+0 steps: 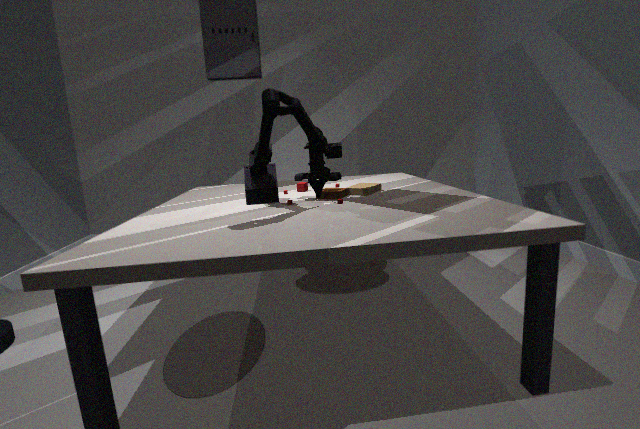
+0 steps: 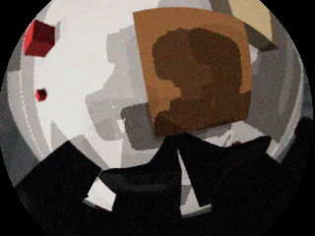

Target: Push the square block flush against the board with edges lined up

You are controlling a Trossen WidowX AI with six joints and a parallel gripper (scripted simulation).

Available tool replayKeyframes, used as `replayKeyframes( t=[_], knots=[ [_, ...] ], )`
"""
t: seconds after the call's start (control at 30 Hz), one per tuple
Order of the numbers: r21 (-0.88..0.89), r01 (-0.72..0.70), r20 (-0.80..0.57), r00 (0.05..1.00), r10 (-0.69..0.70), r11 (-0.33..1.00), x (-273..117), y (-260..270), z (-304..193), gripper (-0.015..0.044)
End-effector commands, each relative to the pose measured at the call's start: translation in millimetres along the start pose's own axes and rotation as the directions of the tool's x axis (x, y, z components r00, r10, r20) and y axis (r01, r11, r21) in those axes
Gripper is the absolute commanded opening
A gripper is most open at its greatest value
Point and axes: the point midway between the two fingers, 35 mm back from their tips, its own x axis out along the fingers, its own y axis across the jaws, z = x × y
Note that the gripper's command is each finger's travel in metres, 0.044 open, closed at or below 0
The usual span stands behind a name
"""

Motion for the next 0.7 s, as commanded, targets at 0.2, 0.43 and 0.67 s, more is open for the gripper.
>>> replayKeyframes(
  t=[0.2, 0.43, 0.67],
  knots=[
    [-0.001, -0.006, 0.002, 1.0, 0.006, 1.0, 1, 0, 17, 0.0],
    [-0.001, -0.006, 0.002, 1.0, 0.006, 1.0, 1, -1, 16, 0.0],
    [-0.002, -0.006, 0.002, 1.0, 0.006, 1.0, 1, -2, 5, 0.0]
  ],
)
